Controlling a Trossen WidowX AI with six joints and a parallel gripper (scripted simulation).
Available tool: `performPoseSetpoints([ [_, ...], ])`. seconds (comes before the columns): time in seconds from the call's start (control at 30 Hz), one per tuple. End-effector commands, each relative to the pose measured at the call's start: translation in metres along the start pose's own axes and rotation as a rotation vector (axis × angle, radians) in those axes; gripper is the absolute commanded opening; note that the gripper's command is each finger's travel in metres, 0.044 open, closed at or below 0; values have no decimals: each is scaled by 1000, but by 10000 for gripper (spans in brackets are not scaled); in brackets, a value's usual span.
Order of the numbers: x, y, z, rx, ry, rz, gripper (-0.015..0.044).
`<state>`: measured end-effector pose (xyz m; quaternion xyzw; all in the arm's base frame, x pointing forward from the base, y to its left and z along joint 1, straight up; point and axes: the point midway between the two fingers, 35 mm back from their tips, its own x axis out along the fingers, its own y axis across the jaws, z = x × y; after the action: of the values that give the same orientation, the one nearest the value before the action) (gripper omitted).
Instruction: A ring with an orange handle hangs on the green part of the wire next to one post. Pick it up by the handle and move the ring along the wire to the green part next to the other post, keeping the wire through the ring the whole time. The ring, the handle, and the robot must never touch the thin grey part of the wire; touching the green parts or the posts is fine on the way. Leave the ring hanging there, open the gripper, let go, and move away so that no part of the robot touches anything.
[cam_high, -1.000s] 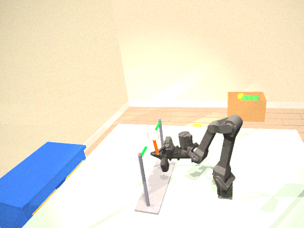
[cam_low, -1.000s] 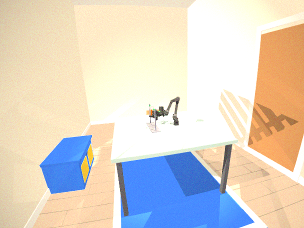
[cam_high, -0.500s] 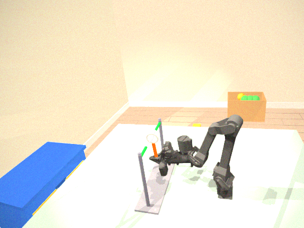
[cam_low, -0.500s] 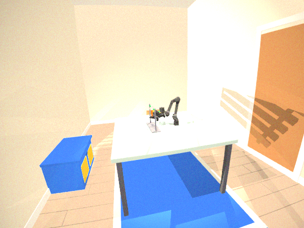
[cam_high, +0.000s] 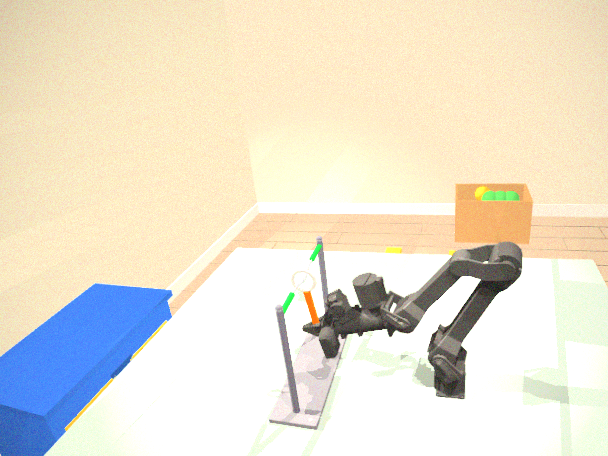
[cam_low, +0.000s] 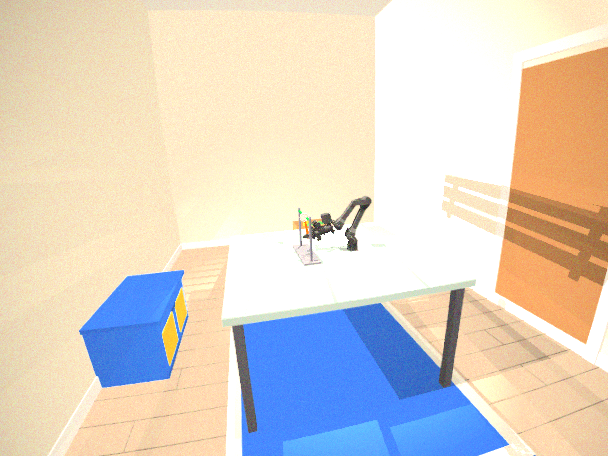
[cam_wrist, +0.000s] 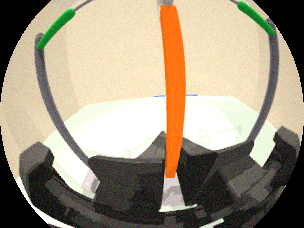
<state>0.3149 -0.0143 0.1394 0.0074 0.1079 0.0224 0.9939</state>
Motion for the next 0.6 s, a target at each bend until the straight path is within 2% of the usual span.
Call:
performPoseSetpoints([
  [0.0, -3, 13, 3, 73, 13, 1, -150],
  [0.57, -3, 49, 10, 228, 11, 22, -150],
])
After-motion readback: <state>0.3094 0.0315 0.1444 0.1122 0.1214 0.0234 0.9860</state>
